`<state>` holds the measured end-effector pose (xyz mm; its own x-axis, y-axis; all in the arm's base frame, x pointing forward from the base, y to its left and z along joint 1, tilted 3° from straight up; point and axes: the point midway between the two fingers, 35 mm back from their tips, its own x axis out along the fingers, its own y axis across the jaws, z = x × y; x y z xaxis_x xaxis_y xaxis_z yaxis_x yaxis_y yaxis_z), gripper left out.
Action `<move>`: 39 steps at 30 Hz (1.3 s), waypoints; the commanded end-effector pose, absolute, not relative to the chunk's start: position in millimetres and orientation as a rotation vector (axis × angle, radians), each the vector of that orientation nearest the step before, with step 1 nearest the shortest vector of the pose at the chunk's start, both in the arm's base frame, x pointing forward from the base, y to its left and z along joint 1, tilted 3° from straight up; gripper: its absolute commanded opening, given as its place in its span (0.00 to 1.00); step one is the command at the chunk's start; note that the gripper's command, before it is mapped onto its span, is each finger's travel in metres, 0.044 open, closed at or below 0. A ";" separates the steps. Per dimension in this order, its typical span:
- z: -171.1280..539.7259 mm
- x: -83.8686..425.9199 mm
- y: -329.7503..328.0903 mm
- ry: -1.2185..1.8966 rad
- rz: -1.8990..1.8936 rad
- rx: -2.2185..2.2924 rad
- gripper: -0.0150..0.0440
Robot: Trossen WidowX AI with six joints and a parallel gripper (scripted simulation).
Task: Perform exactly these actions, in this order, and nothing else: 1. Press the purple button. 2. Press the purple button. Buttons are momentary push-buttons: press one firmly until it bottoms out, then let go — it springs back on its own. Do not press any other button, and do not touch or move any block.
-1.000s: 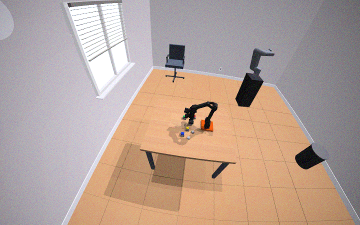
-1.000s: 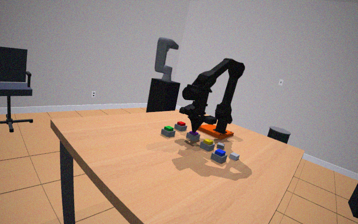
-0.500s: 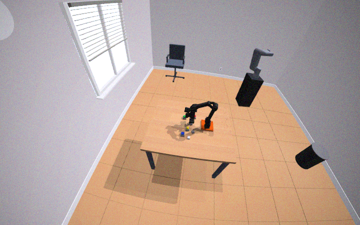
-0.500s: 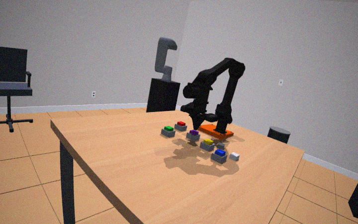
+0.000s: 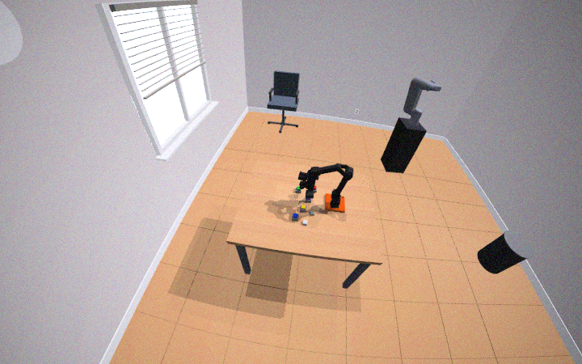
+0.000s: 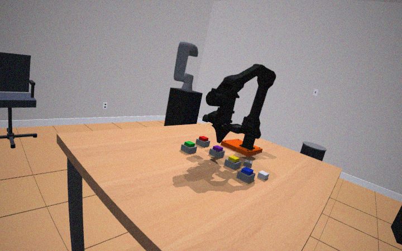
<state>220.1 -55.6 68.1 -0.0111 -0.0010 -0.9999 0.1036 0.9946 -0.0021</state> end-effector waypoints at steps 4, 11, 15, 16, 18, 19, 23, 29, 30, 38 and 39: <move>54.6 217.5 -55.0 1.590 -0.085 0.086 0.29; 43.5 216.8 -54.9 1.591 -0.085 0.086 0.29; 41.3 216.6 -54.8 1.591 -0.085 0.086 0.29; 41.3 216.6 -54.8 1.591 -0.085 0.086 0.29; 41.3 216.6 -54.8 1.591 -0.085 0.086 0.29; 41.3 216.6 -54.8 1.591 -0.085 0.086 0.29; 41.3 216.6 -54.8 1.591 -0.085 0.086 0.29; 41.3 216.6 -54.8 1.591 -0.085 0.086 0.29; 41.3 216.6 -54.8 1.591 -0.085 0.086 0.29; 53.0 218.9 -55.3 1.585 -0.083 0.083 0.29; 64.3 218.3 -55.2 1.588 -0.084 0.084 0.29</move>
<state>215.8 -54.6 46.3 -0.0291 0.0036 -0.9996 0.1037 0.9946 0.0005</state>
